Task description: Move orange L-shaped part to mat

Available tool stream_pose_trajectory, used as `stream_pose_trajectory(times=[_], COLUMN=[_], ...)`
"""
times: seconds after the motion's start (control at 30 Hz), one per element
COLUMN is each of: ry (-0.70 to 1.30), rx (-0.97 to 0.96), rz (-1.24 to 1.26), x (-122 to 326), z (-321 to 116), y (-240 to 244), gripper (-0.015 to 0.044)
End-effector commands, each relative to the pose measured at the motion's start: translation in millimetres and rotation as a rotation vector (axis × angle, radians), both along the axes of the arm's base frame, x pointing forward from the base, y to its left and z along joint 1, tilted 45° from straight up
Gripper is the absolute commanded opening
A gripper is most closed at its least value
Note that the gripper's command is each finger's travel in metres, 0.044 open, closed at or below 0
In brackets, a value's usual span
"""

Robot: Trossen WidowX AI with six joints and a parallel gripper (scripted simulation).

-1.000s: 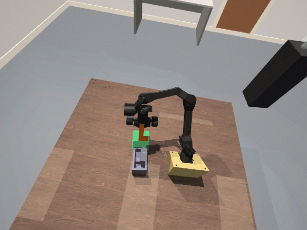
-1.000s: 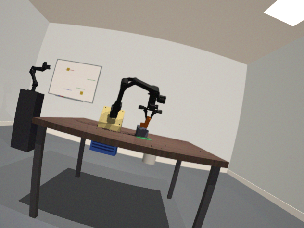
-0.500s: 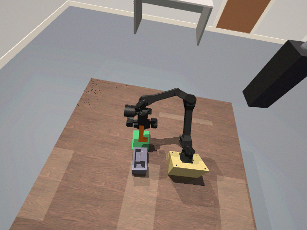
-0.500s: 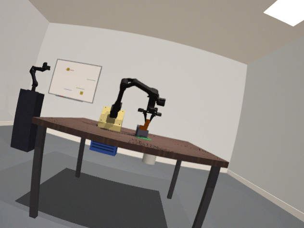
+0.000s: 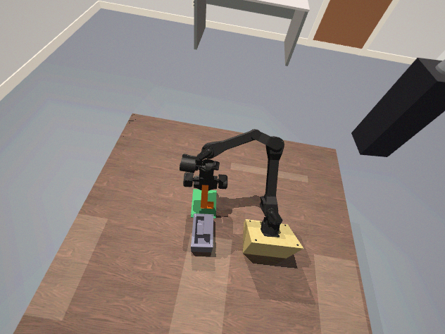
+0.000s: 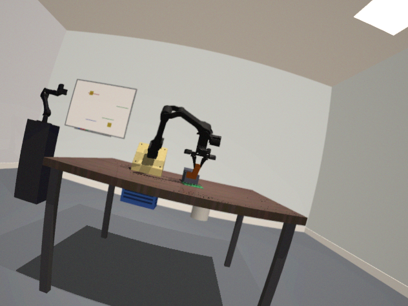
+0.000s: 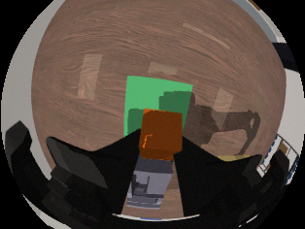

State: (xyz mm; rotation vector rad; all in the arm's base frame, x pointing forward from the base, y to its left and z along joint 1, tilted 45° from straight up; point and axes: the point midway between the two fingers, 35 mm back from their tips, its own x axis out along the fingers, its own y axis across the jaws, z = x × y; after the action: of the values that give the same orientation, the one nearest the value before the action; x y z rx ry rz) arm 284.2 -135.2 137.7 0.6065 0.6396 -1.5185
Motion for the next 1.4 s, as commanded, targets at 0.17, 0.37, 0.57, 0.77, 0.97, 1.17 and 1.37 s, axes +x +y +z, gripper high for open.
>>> stream_pose_trajectory(times=[0.17, 0.37, 0.57, 0.77, 0.97, 1.17, 1.37], ry=[0.003, 0.003, 0.003, 0.003, 0.003, 0.002, 0.002], rx=[-0.004, -0.004, -0.005, -0.005, -0.005, -0.006, -0.006], rz=[0.000, 0.000, 0.000, 0.000, 0.000, -0.002, -0.002], x=[-2, -2, -3, -3, -3, -3, -3], z=[-11, -18, -23, -23, -23, -22, -22], y=[-12, -19, -24, -24, -24, -24, -24], gripper=[0.0000, 0.0000, 0.0000, 0.0000, 0.0000, 0.0026, 0.0184])
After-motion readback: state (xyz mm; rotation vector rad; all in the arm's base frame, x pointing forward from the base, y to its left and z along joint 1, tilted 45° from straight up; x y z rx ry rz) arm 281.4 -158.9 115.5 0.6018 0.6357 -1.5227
